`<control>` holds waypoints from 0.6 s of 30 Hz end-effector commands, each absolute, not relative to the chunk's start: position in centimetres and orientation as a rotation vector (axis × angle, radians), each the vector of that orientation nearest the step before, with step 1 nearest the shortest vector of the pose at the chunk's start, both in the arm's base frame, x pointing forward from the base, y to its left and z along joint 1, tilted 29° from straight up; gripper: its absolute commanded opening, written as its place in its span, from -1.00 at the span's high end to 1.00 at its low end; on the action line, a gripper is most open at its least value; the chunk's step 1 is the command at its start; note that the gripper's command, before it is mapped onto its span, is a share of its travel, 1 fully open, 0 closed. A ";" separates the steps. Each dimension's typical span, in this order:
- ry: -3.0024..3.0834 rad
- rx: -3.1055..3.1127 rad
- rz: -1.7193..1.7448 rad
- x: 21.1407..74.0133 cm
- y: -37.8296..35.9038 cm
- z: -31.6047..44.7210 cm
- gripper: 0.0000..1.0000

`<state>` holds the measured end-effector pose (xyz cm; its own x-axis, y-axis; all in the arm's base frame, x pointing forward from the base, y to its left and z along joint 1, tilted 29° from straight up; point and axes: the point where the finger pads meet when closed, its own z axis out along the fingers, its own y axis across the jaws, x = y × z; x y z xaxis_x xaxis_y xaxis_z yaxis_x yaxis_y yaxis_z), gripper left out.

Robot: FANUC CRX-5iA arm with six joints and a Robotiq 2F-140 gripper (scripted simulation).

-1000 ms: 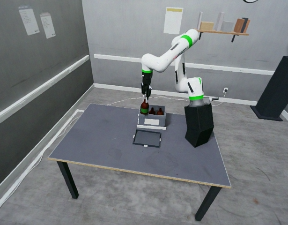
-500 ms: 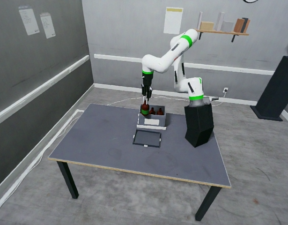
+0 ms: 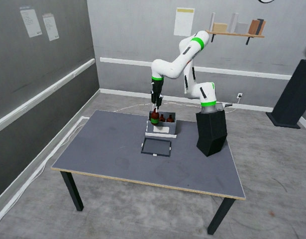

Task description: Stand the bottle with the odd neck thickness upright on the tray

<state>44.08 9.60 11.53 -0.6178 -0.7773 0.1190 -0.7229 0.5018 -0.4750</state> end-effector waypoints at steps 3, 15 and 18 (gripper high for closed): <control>2.624 -1.316 -0.750 43.7 10.7 11.0 0.80; 2.624 -1.316 -0.750 43.0 12.8 9.8 0.80; 2.624 -1.316 -0.750 42.8 13.4 9.5 0.80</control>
